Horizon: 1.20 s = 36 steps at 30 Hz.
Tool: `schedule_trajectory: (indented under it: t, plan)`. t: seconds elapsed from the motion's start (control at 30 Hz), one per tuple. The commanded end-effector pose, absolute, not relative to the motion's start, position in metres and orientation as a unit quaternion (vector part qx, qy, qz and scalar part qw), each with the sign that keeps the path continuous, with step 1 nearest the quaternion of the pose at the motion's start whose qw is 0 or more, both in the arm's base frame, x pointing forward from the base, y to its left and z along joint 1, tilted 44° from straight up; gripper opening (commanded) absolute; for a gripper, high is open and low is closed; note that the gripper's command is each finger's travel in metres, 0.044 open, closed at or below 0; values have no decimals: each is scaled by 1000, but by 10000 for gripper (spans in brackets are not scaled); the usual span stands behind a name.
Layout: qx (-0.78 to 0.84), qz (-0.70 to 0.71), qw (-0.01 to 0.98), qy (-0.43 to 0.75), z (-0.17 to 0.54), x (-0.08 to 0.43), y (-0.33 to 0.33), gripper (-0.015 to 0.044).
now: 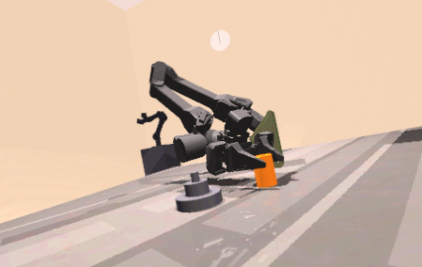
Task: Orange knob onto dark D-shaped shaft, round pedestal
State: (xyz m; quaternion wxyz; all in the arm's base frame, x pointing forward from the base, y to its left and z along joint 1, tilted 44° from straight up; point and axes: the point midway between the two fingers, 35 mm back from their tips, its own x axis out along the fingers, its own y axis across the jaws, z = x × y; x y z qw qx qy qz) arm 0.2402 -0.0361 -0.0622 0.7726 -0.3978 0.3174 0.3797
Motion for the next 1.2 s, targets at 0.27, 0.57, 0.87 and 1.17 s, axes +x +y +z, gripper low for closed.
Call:
schedule_trajectory:
  t: [0.27, 0.57, 0.87, 1.17]
  plan:
    - [-398, 380, 773, 317, -62, 240, -36, 260]
    - [-398, 380, 773, 317, -62, 240, -36, 440]
    - [-399, 381, 771, 319, -32, 246, -9, 440]
    - [-386, 379, 766, 347, -8, 242, 21, 440]
